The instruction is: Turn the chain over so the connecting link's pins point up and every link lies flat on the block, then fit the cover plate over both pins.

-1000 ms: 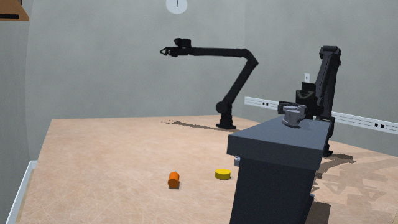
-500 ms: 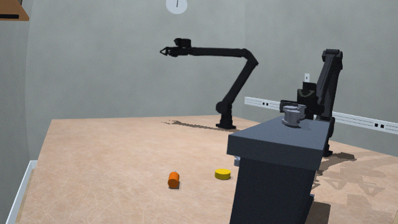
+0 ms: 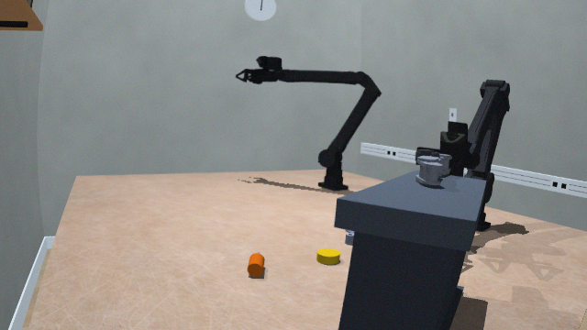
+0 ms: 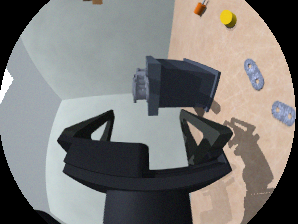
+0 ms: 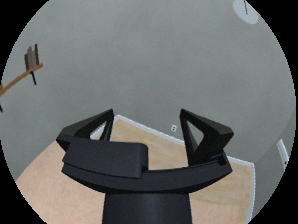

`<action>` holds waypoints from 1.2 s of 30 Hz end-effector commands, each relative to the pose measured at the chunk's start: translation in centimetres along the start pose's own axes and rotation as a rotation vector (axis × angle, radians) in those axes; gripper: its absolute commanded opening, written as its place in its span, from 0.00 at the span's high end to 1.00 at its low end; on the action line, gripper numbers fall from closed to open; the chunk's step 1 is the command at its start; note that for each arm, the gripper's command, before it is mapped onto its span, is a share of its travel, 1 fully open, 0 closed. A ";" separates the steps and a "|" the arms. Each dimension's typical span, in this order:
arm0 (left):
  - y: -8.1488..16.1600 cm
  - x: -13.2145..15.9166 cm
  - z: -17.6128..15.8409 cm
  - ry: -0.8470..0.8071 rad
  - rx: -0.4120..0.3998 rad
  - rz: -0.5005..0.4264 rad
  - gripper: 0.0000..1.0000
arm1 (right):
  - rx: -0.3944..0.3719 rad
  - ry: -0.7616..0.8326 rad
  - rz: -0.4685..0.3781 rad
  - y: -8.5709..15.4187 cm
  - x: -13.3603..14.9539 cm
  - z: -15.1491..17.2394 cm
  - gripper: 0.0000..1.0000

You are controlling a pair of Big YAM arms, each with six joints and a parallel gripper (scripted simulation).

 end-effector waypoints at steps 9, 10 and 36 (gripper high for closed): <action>1.6 -0.1 -0.3 0.002 0.022 0.001 0.00 | 0.005 0.000 -0.064 -0.2 -3.8 -0.2 0.00; 1.5 0.1 -0.5 -0.001 0.028 0.005 0.00 | 0.005 0.000 -0.064 -0.2 -3.8 -0.2 0.00; -0.9 -1.9 3.0 0.088 0.009 -0.008 0.47 | 0.005 0.000 -0.064 -0.2 -3.8 -0.2 0.00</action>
Point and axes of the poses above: on each arm, the point where the finger pads meet when closed, its own y axis back along the fingers, its own z axis across the jaws, x = y × z, the point moved 9 cm from there along y, back along the fingers, and after that the axes turned 9 degrees about y, right-handed, at the moved point
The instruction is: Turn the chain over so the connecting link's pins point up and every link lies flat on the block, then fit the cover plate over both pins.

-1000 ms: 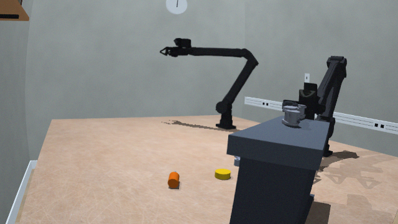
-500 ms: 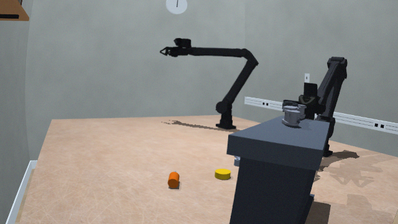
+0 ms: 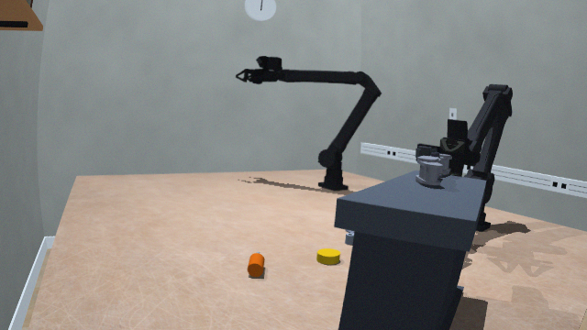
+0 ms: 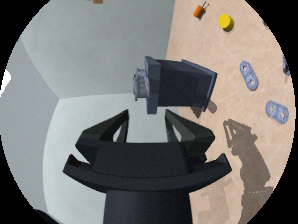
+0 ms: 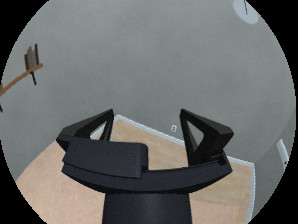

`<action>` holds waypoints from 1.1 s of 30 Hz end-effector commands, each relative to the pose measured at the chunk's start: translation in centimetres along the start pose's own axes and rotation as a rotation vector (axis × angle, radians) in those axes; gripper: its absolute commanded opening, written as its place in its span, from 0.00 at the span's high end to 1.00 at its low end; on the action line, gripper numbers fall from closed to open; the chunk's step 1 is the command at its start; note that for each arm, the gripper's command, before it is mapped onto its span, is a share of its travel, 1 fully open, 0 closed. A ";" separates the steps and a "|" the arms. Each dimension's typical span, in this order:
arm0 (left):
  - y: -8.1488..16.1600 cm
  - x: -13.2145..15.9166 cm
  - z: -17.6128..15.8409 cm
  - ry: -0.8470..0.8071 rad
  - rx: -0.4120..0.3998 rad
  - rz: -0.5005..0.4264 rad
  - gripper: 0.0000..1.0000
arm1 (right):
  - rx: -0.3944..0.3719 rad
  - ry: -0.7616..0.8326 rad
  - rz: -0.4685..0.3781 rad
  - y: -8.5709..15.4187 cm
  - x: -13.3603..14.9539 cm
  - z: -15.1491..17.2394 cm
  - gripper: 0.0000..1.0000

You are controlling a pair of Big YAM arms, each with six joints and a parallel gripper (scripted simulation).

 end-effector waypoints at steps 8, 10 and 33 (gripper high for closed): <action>-3.2 -3.5 6.1 0.237 0.089 0.012 0.47 | 0.005 0.000 -0.064 -0.2 -3.8 -0.2 0.00; -3.7 -4.0 6.6 0.267 0.126 0.025 0.47 | 0.005 0.000 -0.064 -0.2 -3.8 -0.2 0.00; -11.4 -6.3 13.0 0.616 0.362 0.201 0.47 | 0.005 0.000 -0.064 -0.2 -3.8 -0.2 0.00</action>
Point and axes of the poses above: on each arm, the point where the finger pads meet when closed, its own y axis back along the fingers, its own z axis across the jaws, x = y × z, the point moved 9 cm from there along y, back along the fingers, and after that the axes turned 9 degrees about y, right-handed, at the moved point
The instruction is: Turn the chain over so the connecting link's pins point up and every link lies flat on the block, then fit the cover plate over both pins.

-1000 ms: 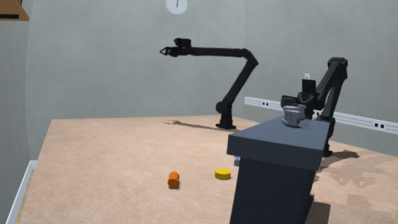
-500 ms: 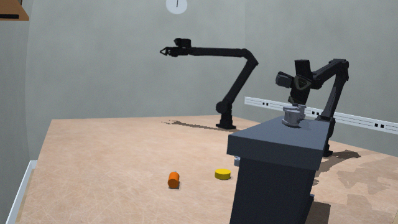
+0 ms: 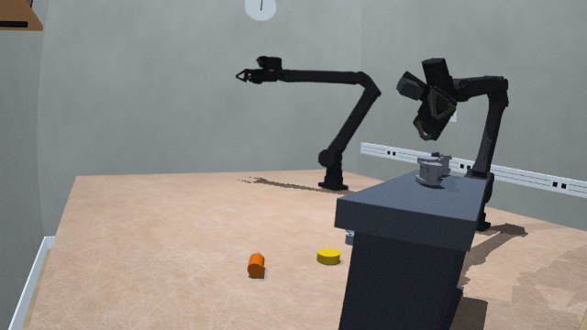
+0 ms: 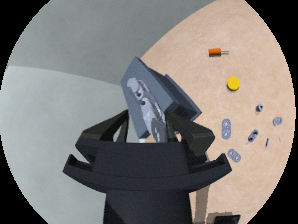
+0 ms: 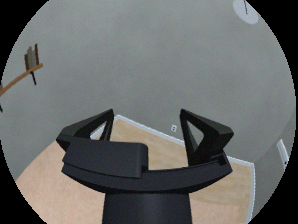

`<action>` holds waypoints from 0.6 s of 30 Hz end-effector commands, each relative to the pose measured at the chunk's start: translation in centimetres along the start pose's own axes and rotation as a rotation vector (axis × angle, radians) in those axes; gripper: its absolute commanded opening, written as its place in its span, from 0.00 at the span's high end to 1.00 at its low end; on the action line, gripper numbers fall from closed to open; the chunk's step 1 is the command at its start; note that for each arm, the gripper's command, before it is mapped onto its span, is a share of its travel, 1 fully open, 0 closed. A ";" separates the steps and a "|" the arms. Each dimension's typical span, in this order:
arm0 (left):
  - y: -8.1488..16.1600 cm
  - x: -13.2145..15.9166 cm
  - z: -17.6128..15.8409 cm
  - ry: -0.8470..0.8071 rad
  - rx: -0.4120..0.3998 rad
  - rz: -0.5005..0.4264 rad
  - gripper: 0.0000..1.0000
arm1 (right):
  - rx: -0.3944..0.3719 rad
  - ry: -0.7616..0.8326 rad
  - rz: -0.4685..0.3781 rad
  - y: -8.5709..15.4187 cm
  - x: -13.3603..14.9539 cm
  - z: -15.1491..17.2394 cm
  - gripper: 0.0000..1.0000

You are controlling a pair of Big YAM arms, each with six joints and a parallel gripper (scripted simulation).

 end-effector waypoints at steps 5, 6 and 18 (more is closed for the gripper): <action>-2.6 -3.9 3.9 0.195 0.054 0.067 0.47 | 0.005 0.000 -0.064 -0.2 -3.8 -0.2 0.00; -3.0 -4.1 4.2 0.216 0.064 0.080 0.47 | 0.005 0.000 -0.064 -0.2 -3.8 -0.2 0.00; -7.0 -6.2 7.0 0.434 0.147 0.217 0.47 | 0.005 0.000 -0.064 -0.2 -3.8 -0.2 0.00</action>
Point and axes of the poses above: on each arm, the point where the finger pads meet when closed, its own y axis back along the fingers, its own z axis across the jaws, x = y × z, the point moved 9 cm from there along y, back along the fingers, and after that the axes turned 9 degrees about y, right-handed, at the moved point
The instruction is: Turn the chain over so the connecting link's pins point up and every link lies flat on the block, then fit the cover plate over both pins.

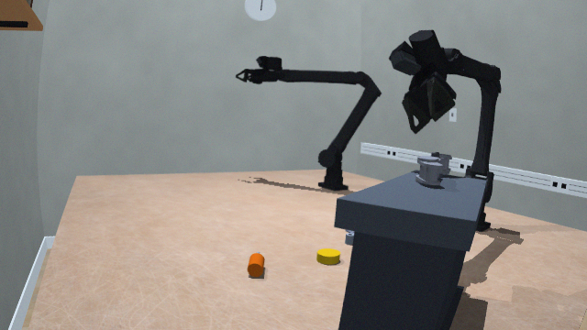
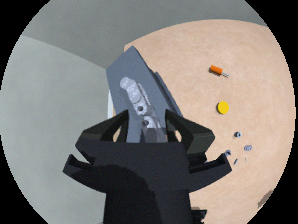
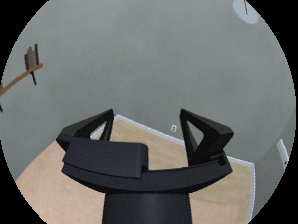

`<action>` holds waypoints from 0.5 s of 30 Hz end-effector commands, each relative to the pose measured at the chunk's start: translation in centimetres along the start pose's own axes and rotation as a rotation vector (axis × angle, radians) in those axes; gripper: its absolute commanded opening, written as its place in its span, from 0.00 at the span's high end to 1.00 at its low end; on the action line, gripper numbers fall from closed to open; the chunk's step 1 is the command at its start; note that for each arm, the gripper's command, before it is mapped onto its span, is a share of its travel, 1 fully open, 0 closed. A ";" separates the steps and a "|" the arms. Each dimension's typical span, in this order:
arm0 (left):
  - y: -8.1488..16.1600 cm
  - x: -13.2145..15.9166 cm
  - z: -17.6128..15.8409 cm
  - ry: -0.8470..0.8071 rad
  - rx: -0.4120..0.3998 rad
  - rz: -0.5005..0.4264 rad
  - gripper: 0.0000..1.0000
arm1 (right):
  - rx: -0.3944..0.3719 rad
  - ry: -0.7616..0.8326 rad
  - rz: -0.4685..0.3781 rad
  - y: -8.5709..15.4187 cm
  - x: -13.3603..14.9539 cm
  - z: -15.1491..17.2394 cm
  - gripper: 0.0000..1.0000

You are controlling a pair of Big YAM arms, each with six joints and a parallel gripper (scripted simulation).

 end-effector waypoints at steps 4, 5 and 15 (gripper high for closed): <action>-1.0 -4.3 2.8 0.193 0.024 0.064 0.47 | 0.005 0.000 -0.064 -0.2 -3.8 -0.2 0.00; -1.4 -4.6 3.1 0.217 0.030 0.079 0.47 | 0.005 0.000 -0.064 -0.2 -3.8 -0.2 0.00; -4.0 -6.4 5.2 0.413 0.064 0.207 0.47 | 0.005 0.000 -0.064 -0.2 -3.8 -0.2 0.00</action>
Point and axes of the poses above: on each arm, the point where the finger pads meet when closed, its own y axis back along the fingers, its own z axis across the jaws, x = y × z, the point moved 9 cm from there along y, back along the fingers, and after that the axes turned 9 degrees about y, right-handed, at the moved point
